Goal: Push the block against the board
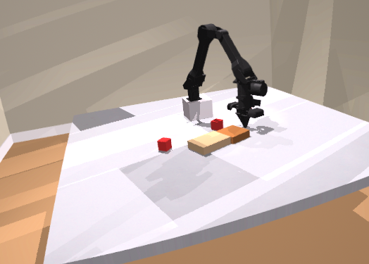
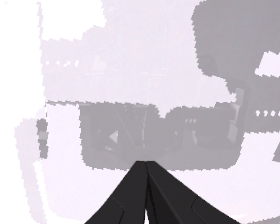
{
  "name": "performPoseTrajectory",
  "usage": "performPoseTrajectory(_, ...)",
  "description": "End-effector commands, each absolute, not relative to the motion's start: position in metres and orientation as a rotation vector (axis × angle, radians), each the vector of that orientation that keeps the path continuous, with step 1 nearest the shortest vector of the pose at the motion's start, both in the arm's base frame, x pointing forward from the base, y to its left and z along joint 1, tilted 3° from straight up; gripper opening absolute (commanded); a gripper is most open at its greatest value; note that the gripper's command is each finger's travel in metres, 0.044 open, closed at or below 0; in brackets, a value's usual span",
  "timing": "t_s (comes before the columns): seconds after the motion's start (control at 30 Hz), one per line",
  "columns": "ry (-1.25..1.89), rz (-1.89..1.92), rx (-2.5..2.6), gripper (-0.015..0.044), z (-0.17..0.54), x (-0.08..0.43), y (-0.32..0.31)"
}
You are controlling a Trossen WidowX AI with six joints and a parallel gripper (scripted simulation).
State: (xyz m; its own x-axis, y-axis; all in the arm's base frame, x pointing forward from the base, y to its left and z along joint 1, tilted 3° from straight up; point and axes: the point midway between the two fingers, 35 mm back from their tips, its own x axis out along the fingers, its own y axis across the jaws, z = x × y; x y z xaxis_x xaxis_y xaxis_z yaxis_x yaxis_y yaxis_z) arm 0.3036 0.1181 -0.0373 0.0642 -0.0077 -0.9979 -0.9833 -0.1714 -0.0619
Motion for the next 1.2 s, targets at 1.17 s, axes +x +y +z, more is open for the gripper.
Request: performPoseTrajectory(1.17,1.386,0.651,-0.703,0.0,0.028,0.382,0.083)
